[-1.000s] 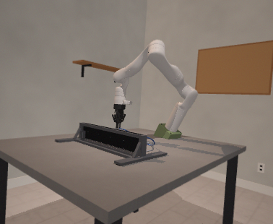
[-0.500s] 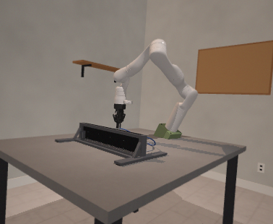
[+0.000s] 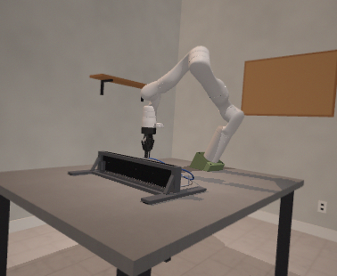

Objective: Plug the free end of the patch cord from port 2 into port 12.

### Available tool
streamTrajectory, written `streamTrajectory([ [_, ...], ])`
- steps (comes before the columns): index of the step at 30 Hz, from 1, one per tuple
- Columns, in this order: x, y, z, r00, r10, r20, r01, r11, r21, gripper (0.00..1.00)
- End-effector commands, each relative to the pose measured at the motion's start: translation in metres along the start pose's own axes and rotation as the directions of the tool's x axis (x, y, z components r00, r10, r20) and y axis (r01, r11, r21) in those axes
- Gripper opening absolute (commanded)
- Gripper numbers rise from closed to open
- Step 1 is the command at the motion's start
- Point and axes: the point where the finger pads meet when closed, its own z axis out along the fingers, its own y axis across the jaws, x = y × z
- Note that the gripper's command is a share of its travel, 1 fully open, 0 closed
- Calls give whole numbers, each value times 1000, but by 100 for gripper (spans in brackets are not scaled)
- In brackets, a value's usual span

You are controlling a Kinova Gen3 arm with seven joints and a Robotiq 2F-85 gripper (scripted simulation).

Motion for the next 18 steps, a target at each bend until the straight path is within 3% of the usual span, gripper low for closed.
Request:
streamTrajectory([
  [1, 4, 10, -4, 999, -40, 5, 40, 999, -5, 0],
  [18, 26, 51, -13, 956, -295, 6, 295, 956, -4, 0],
])
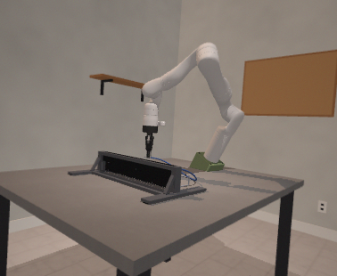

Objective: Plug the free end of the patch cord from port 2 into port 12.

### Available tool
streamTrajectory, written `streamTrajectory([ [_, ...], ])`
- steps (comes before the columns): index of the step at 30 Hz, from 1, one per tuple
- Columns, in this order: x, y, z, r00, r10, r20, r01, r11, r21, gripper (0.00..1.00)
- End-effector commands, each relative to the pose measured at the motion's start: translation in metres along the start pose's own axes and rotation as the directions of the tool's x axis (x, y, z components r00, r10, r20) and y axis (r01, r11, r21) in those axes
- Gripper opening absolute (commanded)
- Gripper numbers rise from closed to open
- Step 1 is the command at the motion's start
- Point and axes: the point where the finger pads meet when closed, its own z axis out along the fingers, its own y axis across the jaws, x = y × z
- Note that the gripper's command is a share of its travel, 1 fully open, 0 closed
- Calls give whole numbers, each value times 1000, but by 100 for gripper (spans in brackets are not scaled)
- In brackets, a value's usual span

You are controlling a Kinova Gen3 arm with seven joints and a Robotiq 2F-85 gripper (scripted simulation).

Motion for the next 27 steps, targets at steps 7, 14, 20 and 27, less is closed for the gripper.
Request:
streamTrajectory([
  [7, 5, 28, -7, 991, -132, 8, 132, 991, -5, 0],
  [14, 11, 52, -12, 964, -266, 8, 266, 964, -4, 0],
  [20, 14, 65, -15, 941, -338, 9, 338, 941, -3, 0],
  [27, 20, 87, -19, 891, -454, 9, 454, 891, -3, 0],
])
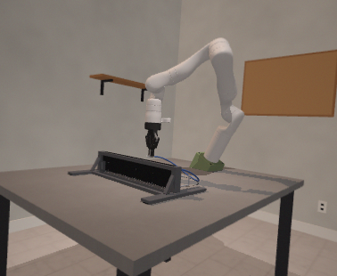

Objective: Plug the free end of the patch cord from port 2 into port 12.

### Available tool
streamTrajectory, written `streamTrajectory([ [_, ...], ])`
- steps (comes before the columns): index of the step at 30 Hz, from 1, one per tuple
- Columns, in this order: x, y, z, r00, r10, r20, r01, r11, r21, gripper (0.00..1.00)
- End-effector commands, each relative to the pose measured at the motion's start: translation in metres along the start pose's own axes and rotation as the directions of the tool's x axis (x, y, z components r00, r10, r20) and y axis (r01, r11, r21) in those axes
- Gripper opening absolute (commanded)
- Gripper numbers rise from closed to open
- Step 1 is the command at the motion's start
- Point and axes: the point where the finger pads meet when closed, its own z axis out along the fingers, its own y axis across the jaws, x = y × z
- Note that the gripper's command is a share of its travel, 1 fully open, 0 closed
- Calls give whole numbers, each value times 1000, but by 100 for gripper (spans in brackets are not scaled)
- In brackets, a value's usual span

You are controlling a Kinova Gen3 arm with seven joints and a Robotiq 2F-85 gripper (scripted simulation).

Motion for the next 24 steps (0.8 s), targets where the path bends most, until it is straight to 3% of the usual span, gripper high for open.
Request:
streamTrajectory([
  [1, -4, 12, -4, 999, -48, 7, 48, 999, -2, 0],
  [24, -13, 58, -13, 952, -307, 8, 307, 952, -1, 0],
])
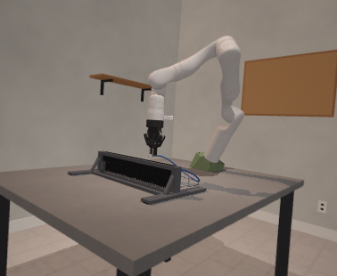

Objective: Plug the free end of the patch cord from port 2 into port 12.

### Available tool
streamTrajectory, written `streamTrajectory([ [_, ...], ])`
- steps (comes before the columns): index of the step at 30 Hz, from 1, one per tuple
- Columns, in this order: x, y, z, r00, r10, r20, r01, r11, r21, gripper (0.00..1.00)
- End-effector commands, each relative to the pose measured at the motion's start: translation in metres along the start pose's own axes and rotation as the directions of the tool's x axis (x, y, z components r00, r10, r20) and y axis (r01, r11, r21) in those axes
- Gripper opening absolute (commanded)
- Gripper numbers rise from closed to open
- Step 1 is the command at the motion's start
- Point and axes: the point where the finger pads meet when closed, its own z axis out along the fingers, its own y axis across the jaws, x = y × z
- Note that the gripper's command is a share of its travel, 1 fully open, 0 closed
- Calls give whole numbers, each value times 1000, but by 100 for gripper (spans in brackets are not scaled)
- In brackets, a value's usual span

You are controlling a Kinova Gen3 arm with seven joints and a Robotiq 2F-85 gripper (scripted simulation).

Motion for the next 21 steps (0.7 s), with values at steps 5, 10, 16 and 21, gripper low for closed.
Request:
streamTrajectory([
  [5, -5, 7, -3, 999, -38, 5, 38, 999, 0, 0],
  [10, -7, 12, -4, 998, -66, 5, 66, 998, 0, 0],
  [16, -9, 15, -5, 996, -86, 5, 86, 996, 0, 0],
  [21, -9, 16, -5, 996, -92, 5, 92, 996, 0, 0],
])
